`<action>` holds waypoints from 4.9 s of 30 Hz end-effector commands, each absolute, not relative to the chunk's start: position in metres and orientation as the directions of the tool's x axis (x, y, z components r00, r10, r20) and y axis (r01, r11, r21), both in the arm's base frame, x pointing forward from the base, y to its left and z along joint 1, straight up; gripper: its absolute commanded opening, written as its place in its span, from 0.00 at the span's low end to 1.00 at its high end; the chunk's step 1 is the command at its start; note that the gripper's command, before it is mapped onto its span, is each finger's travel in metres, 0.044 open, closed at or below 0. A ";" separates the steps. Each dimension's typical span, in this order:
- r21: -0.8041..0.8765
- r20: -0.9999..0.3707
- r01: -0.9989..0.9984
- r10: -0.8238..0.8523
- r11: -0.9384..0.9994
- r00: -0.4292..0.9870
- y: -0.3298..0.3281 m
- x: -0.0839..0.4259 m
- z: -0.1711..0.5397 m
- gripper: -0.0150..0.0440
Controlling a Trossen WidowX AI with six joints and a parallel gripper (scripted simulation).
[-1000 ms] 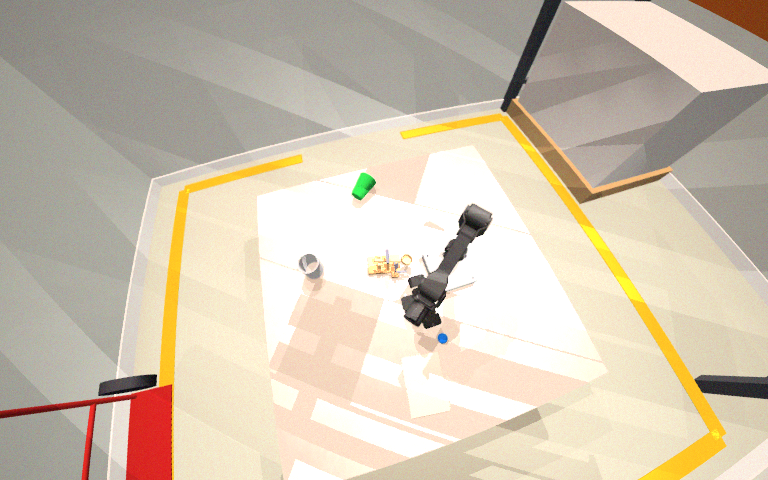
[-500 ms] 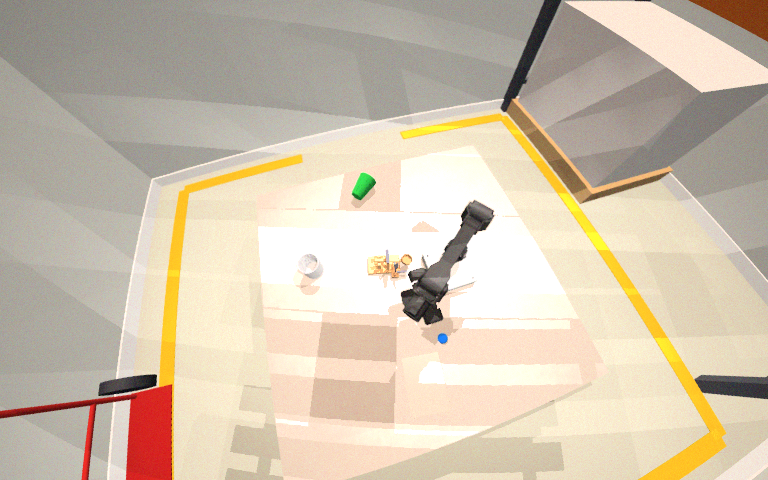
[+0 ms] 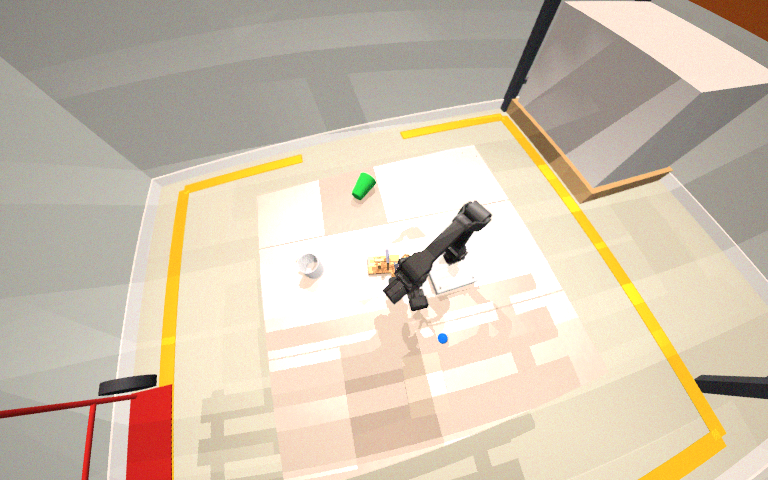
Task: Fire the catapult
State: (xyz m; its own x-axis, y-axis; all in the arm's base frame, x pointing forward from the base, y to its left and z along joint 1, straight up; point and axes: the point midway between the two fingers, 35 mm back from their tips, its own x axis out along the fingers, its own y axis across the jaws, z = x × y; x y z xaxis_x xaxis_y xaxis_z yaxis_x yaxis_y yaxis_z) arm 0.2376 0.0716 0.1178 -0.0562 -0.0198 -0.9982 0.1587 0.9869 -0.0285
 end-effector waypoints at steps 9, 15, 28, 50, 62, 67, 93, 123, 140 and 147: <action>-0.052 -0.990 0.261 -0.015 0.964 -0.143 0.022 0.234 0.106 0.25; -0.055 -0.983 0.289 -0.001 0.956 -0.182 -0.001 0.229 0.101 0.25; -0.028 -0.963 0.309 0.058 0.951 -0.264 -0.046 0.210 0.092 0.25; 0.001 -0.949 0.323 0.102 0.946 -0.299 -0.067 0.197 0.071 0.25; -0.004 -0.951 0.327 0.097 0.945 -0.293 -0.068 0.198 0.064 0.25; -0.004 -0.951 0.327 0.097 0.945 -0.293 -0.068 0.198 0.064 0.34; -0.003 -0.994 0.294 -0.034 0.956 0.100 -0.097 0.283 0.173 1.00; -0.098 -0.682 0.236 -0.238 0.967 0.692 -0.172 0.487 0.276 1.00; -0.098 -0.682 0.236 -0.238 0.967 0.692 -0.172 0.487 0.276 0.82; -0.098 -0.682 0.236 -0.238 0.967 0.692 -0.172 0.487 0.276 0.51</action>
State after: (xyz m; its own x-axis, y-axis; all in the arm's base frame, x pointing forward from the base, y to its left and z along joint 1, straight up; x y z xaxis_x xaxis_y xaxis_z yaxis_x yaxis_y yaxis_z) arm 0.4862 -0.1718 0.2759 0.6902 -0.2405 -0.6824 0.2419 0.9656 -0.0956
